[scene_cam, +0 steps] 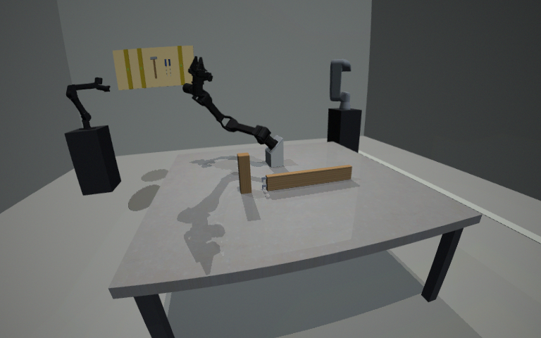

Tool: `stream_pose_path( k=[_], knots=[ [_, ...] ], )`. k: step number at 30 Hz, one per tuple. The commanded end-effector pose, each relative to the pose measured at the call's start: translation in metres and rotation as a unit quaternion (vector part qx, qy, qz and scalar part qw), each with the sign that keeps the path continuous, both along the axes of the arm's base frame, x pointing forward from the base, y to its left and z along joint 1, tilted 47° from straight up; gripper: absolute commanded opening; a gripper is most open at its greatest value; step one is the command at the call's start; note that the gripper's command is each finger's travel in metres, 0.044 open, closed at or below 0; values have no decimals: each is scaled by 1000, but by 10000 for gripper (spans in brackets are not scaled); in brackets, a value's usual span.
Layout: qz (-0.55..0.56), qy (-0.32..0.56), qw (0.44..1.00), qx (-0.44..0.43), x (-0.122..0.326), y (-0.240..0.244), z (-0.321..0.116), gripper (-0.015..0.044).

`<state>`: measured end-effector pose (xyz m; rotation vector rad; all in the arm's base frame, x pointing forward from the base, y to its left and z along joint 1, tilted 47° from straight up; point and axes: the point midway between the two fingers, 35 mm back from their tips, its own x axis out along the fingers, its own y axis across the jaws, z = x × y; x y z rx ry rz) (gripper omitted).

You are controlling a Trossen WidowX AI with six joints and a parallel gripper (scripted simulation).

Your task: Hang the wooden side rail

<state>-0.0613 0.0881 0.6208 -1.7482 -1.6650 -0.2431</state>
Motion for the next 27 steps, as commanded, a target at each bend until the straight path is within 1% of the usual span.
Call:
stream_pose_path(
  k=[1,2,3,5,8,10,12,17,21,27],
  knots=[
    [1,6,1000,2,2,0,0,426],
    [6,23,1000,7,7,1,0,440],
    [13,51,999,16,15,2,0,440],
    [35,133,990,45,39,4,-1,440],
    [70,258,959,99,79,6,-7,440],
    [92,335,927,139,105,7,-12,440],
    [112,386,896,188,124,4,-14,440],
    [170,530,774,301,184,2,-38,440],
    [201,589,691,368,215,0,-54,440],
    [243,642,559,465,257,-6,-83,440]
  ],
)
